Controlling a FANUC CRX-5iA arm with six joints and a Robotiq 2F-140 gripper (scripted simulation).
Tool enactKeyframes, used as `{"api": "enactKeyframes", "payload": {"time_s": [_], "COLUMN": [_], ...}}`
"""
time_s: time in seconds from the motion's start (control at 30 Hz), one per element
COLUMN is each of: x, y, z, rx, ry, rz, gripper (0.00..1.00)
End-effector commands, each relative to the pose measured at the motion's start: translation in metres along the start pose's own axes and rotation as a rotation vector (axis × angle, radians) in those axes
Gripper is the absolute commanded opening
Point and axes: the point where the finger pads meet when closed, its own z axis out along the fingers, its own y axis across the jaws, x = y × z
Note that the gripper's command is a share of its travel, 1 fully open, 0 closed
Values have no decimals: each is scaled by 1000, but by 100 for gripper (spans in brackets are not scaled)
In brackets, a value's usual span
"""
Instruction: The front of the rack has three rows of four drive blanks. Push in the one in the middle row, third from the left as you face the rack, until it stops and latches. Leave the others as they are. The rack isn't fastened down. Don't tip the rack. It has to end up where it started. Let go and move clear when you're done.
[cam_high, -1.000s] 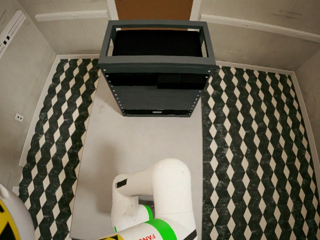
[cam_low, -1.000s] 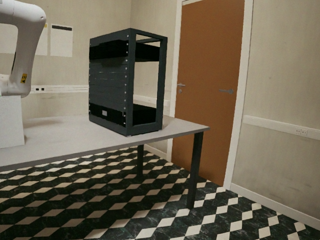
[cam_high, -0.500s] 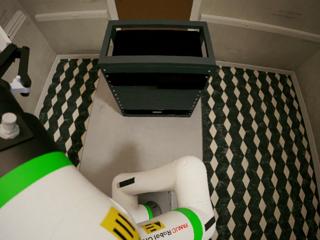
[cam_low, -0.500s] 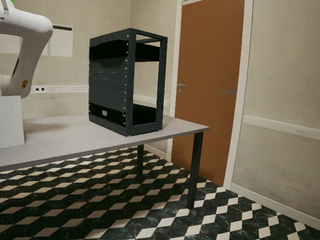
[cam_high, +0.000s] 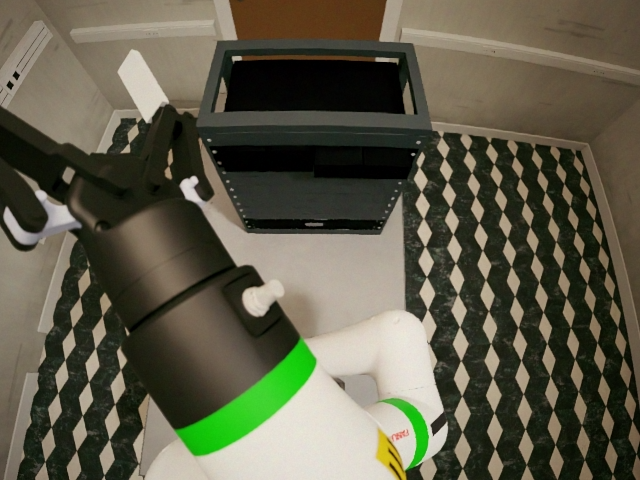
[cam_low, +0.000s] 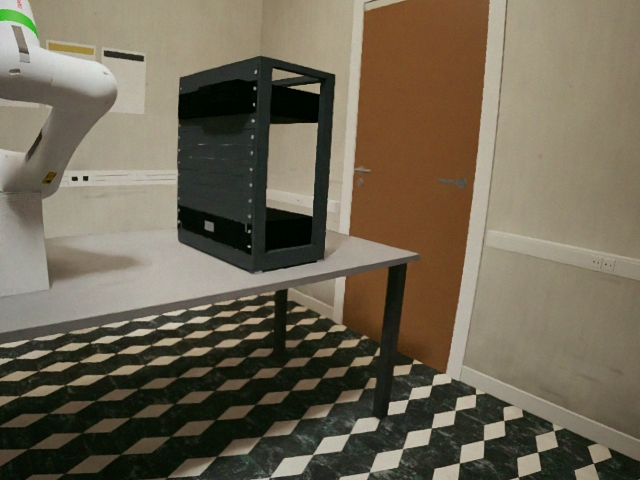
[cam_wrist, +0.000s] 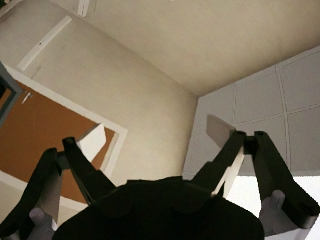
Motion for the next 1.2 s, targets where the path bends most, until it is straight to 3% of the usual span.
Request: {"api": "enactKeyframes", "payload": {"time_s": [0.0, 0.1, 0.6, 0.67, 1.17], "x": [-19, -22, -58, -58, -55], "y": [-31, -38, -151, -151, -267], "z": [-22, -26, -100, -100, -171], "rx": [16, 20, 102, 102, 200], "ry": [-62, -73, -236, -236, -363], "rz": [32, 39, 154, 154, 277], "gripper": [100, 100, 100, 100, 100]}}
